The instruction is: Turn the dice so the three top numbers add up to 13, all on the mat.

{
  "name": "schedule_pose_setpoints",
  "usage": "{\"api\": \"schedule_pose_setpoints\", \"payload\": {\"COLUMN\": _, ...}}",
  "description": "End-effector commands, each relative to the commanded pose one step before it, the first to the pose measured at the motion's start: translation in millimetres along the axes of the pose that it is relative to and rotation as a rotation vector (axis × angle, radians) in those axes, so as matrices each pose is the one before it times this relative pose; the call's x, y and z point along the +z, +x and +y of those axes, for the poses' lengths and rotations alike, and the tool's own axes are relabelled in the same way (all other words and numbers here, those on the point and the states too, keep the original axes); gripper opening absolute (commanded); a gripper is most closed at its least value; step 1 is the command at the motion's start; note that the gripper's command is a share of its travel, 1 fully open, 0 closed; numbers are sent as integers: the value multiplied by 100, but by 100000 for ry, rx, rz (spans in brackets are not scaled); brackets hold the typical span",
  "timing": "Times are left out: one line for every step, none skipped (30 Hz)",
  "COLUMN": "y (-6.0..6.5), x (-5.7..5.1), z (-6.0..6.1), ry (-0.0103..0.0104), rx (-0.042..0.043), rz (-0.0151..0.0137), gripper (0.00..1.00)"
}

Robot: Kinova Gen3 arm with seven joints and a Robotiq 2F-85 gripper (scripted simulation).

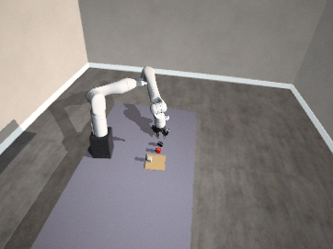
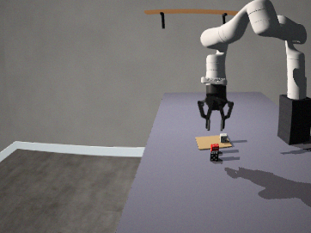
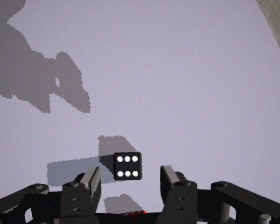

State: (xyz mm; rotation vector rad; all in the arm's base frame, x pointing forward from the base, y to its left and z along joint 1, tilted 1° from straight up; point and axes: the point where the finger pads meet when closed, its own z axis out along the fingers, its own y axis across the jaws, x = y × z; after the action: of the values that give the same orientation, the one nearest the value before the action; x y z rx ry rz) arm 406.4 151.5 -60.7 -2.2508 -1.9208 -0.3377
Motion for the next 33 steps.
{"api": "schedule_pose_setpoints", "payload": {"y": 1196, "x": 257, "z": -506, "ry": 1008, "rx": -2890, "rz": -3183, "gripper": 46}}
{"api": "schedule_pose_setpoints", "payload": {"y": 27, "x": 29, "z": -40, "ry": 151, "rx": -5, "rz": -1705, "gripper": 46}}
{"api": "schedule_pose_setpoints", "payload": {"y": 48, "x": -6, "z": -14, "ry": 47, "rx": -4, "rz": -1626, "gripper": 46}}
{"api": "schedule_pose_setpoints", "payload": {"y": 68, "x": -37, "z": 8, "ry": -46, "rx": -2, "rz": -1542, "gripper": 46}}
{"api": "schedule_pose_setpoints", "payload": {"y": 87, "x": -66, "z": 27, "ry": -129, "rx": 0, "rz": -1454, "gripper": 46}}
{"api": "schedule_pose_setpoints", "payload": {"y": 103, "x": -91, "z": 43, "ry": -200, "rx": 3, "rz": -1363, "gripper": 46}}
{"api": "schedule_pose_setpoints", "payload": {"y": 118, "x": -113, "z": 56, "ry": -260, "rx": 6, "rz": -1271, "gripper": 46}}
{"api": "schedule_pose_setpoints", "payload": {"y": 130, "x": -131, "z": 65, "ry": -308, "rx": 10, "rz": -1178, "gripper": 46}}
{"api": "schedule_pose_setpoints", "payload": {"y": 43, "x": 51, "z": -41, "ry": 245, "rx": 10, "rz": -1358, "gripper": 46}}
{"api": "schedule_pose_setpoints", "payload": {"y": 36, "x": 49, "z": -39, "ry": 236, "rx": 5, "rz": -1328, "gripper": 46}}
{"api": "schedule_pose_setpoints", "payload": {"y": 39, "x": 27, "z": -26, "ry": 168, "rx": 2, "rz": -1263, "gripper": 46}}
{"api": "schedule_pose_setpoints", "payload": {"y": 41, "x": 8, "z": -15, "ry": 110, "rx": 0, "rz": -1193, "gripper": 46}}
{"api": "schedule_pose_setpoints", "payload": {"y": 42, "x": -8, "z": -6, "ry": 61, "rx": -1, "rz": -1118, "gripper": 46}}
{"api": "schedule_pose_setpoints", "payload": {"y": 43, "x": -20, "z": 1, "ry": 20, "rx": -1, "rz": -1040, "gripper": 46}}
{"api": "schedule_pose_setpoints", "payload": {"y": 0, "x": 0, "z": 0, "ry": 0, "rx": 0, "rz": 0, "gripper": 46}}
{"api": "schedule_pose_setpoints", "payload": {"y": 0, "x": 0, "z": 0, "ry": 0, "rx": 0, "rz": 0, "gripper": 46}}
{"api": "schedule_pose_setpoints", "payload": {"y": 43, "x": -30, "z": 6, "ry": -12, "rx": -1, "rz": -959, "gripper": 46}}
{"api": "schedule_pose_setpoints", "payload": {"y": 42, "x": -37, "z": 10, "ry": -37, "rx": -1, "rz": -876, "gripper": 46}}
{"api": "schedule_pose_setpoints", "payload": {"y": 40, "x": -41, "z": 12, "ry": -55, "rx": -1, "rz": -793, "gripper": 46}}
{"api": "schedule_pose_setpoints", "payload": {"y": 38, "x": -43, "z": 14, "ry": -66, "rx": 0, "rz": -711, "gripper": 46}}
{"api": "schedule_pose_setpoints", "payload": {"y": 35, "x": -44, "z": 14, "ry": -72, "rx": 0, "rz": -629, "gripper": 46}}
{"api": "schedule_pose_setpoints", "payload": {"y": 32, "x": -42, "z": 14, "ry": -73, "rx": 1, "rz": -549, "gripper": 46}}
{"api": "schedule_pose_setpoints", "payload": {"y": 28, "x": -39, "z": 13, "ry": -71, "rx": 1, "rz": -472, "gripper": 46}}
{"api": "schedule_pose_setpoints", "payload": {"y": 25, "x": -35, "z": 12, "ry": -65, "rx": 1, "rz": -398, "gripper": 46}}
{"api": "schedule_pose_setpoints", "payload": {"y": 21, "x": -30, "z": 10, "ry": -58, "rx": 1, "rz": -328, "gripper": 46}}
{"api": "schedule_pose_setpoints", "payload": {"y": 17, "x": -25, "z": 9, "ry": -49, "rx": 1, "rz": -263, "gripper": 46}}
{"api": "schedule_pose_setpoints", "payload": {"y": 13, "x": -20, "z": 7, "ry": -39, "rx": 1, "rz": -203, "gripper": 46}}
{"api": "schedule_pose_setpoints", "payload": {"y": 10, "x": -15, "z": 5, "ry": -30, "rx": 1, "rz": -150, "gripper": 46}}
{"api": "schedule_pose_setpoints", "payload": {"y": 7, "x": -11, "z": 4, "ry": -21, "rx": 1, "rz": -103, "gripper": 46}}
{"api": "schedule_pose_setpoints", "payload": {"y": 4, "x": -7, "z": 2, "ry": -13, "rx": 0, "rz": -64, "gripper": 46}}
{"api": "schedule_pose_setpoints", "payload": {"y": 2, "x": -4, "z": 1, "ry": -7, "rx": 0, "rz": -34, "gripper": 46}}
{"api": "schedule_pose_setpoints", "payload": {"y": 0, "x": 0, "z": 0, "ry": 0, "rx": 0, "rz": 0, "gripper": 46}}
{"api": "schedule_pose_setpoints", "payload": {"y": 0, "x": 0, "z": 0, "ry": 0, "rx": 0, "rz": 0, "gripper": 46}}
